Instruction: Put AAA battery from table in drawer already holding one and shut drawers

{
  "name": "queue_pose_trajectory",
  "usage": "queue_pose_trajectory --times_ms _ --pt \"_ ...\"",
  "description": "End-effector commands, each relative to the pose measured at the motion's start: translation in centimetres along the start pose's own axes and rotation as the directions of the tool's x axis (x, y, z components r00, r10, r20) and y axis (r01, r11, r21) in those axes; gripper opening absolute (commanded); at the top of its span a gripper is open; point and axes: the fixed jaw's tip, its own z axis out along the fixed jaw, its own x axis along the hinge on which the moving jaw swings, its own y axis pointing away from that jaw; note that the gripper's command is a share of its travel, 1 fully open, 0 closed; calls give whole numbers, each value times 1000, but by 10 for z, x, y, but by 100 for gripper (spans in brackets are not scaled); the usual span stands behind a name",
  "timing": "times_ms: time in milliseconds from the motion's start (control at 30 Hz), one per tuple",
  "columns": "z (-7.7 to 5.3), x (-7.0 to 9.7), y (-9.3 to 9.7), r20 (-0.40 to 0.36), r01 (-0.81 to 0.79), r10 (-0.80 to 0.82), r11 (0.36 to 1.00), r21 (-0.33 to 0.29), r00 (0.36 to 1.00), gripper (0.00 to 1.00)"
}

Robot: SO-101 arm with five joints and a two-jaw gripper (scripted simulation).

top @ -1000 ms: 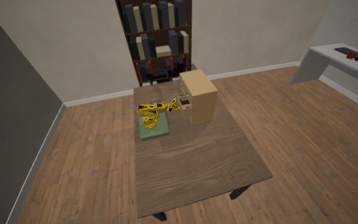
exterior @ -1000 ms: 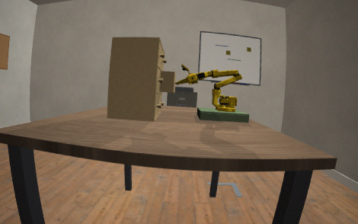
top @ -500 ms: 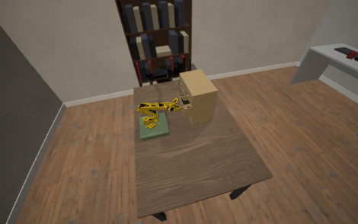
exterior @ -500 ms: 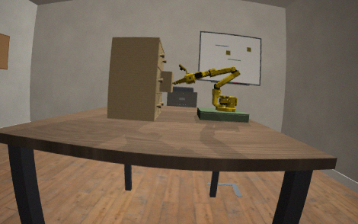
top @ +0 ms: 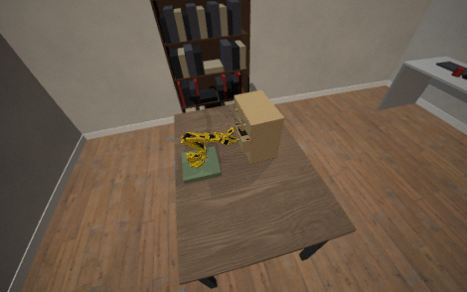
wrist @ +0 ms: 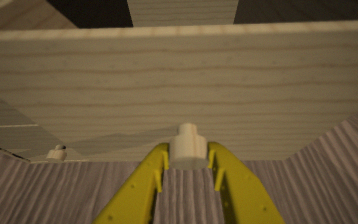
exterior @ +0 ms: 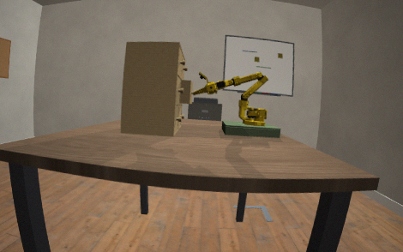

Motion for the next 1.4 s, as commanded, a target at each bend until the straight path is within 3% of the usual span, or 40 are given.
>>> queue_pose_trajectory --times_ms 0,1367 --pt "5 -3 -2 7 6 -6 1000 10 1000 0" --pt "34 -14 -1 7 9 -9 1000 4 1000 0"
